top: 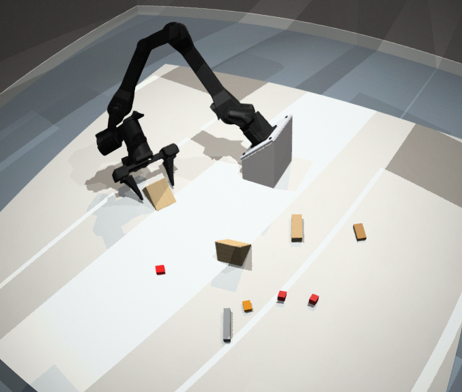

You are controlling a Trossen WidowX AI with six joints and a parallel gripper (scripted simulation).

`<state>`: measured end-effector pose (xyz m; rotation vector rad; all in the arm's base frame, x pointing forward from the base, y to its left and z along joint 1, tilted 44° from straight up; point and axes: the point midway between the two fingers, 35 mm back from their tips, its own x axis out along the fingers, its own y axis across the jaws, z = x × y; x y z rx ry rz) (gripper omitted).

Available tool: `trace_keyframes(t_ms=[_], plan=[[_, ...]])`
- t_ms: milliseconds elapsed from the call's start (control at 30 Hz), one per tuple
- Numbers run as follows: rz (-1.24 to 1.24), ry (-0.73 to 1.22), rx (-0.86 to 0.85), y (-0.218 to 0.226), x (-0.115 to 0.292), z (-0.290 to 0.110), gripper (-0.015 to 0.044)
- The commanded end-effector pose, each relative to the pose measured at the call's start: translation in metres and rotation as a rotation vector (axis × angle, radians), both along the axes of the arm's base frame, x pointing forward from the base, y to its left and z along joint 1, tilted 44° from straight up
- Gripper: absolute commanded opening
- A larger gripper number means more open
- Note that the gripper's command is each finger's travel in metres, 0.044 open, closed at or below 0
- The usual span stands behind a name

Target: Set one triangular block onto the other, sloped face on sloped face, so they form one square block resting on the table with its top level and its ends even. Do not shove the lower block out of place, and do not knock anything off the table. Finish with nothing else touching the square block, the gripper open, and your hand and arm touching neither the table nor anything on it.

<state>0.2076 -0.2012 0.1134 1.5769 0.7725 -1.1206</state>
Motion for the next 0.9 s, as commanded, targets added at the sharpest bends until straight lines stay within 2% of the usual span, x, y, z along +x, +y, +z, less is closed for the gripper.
trace_keyframes(t_ms=[0, 367, 600, 833, 867], plan=[[-0.004, 0.005, 0.001, -0.0006, -0.0003, -0.0016, 0.044], [-0.004, 0.005, 0.001, -0.0006, -0.0003, -0.0016, 0.044], [0.0, 0.0, 0.0, 0.0, 0.0, 0.0, 0.0256], [0.0, 0.0, 0.0, 0.0, 0.0, 0.0, 0.021], [0.0, 0.0, 0.0, 0.0, 0.0, 0.0, 0.0183]])
